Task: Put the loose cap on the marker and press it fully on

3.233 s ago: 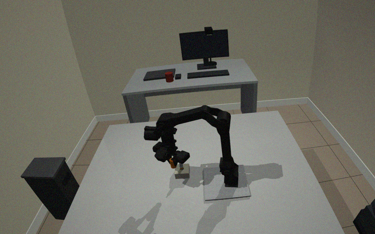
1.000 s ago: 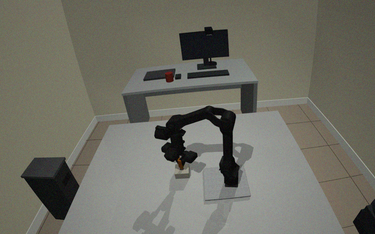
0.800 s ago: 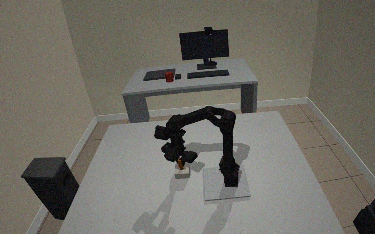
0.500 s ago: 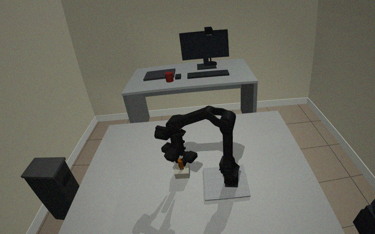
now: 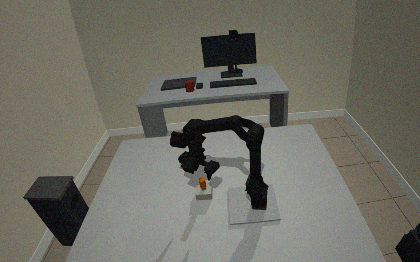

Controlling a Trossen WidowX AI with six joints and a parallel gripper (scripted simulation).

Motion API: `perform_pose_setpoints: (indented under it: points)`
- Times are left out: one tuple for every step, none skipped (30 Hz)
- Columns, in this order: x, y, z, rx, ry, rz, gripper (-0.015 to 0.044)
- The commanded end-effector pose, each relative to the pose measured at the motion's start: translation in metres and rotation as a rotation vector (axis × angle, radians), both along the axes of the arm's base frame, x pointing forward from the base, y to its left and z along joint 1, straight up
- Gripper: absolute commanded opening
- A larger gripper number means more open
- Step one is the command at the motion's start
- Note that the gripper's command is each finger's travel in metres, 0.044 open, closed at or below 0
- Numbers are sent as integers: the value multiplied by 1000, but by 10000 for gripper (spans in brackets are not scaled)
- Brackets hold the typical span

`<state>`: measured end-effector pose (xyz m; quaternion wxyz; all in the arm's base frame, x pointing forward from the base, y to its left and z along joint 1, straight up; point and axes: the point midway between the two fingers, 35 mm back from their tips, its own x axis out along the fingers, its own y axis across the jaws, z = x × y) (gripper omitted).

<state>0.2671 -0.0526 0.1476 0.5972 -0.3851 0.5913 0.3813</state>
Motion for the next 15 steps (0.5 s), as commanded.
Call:
perform_pose_setpoints:
  points:
    - [-3, 1, 29, -2, -12, 0, 440]
    - [-3, 1, 29, -2, -12, 0, 440]
    - [-3, 1, 29, -2, -12, 0, 440]
    - [-3, 1, 28, -2, -12, -17, 414]
    - [-3, 1, 28, -2, -12, -65, 387]
    - [-3, 1, 27, -1, -12, -145, 361]
    - [-3, 2, 26, 1, -12, -242, 335]
    - [-3, 2, 25, 2, -12, -340, 309]
    - [-3, 2, 23, 3, -12, -437, 282]
    - [-3, 3, 22, 4, -12, -535, 256]
    - [-3, 3, 21, 5, -13, -632, 230]
    - [-4, 3, 20, 7, -13, -729, 204]
    - [-4, 4, 19, 8, -13, -827, 177]
    - [-4, 4, 18, 9, -13, -907, 151]
    - [-4, 4, 17, 10, -13, -955, 125]
